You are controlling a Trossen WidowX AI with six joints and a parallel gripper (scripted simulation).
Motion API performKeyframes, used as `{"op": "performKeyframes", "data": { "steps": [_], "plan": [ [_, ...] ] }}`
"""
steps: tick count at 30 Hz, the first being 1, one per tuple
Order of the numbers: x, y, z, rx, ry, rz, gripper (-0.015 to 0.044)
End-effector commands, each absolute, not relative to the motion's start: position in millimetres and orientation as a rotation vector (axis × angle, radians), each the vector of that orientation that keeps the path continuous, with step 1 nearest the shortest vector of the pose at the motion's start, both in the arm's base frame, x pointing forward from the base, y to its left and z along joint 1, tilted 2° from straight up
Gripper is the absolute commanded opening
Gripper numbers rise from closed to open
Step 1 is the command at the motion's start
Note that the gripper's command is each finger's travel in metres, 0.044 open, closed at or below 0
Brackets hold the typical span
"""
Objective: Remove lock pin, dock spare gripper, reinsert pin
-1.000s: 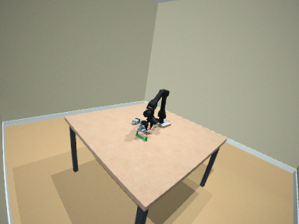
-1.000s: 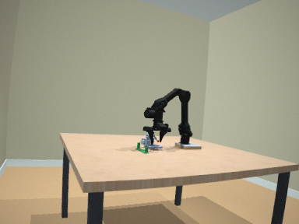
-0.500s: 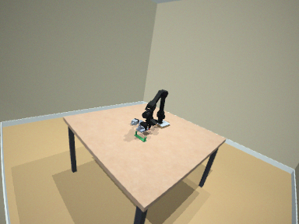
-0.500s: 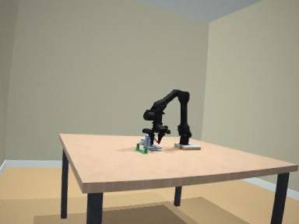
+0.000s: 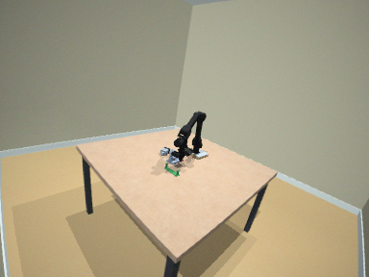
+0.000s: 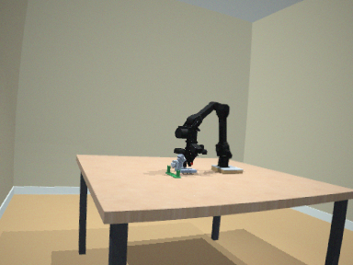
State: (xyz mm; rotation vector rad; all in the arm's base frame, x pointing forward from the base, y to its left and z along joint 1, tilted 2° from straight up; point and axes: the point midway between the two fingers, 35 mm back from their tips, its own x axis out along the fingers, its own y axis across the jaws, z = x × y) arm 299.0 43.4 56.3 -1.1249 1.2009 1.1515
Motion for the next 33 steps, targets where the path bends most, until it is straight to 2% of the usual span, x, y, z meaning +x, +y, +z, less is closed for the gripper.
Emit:
{"op": "performKeyframes", "data": {
  "steps": [1,14,33],
  "plan": [
    [299.0,43.2,56.3,-1.121,1.194,1.157,0.0],
    [298.6,48.8,67.3,-0.992,1.057,1.243,0.0],
    [299.7,61.2,74.5,-0.982,1.034,1.252,0.0]
  ]
}}
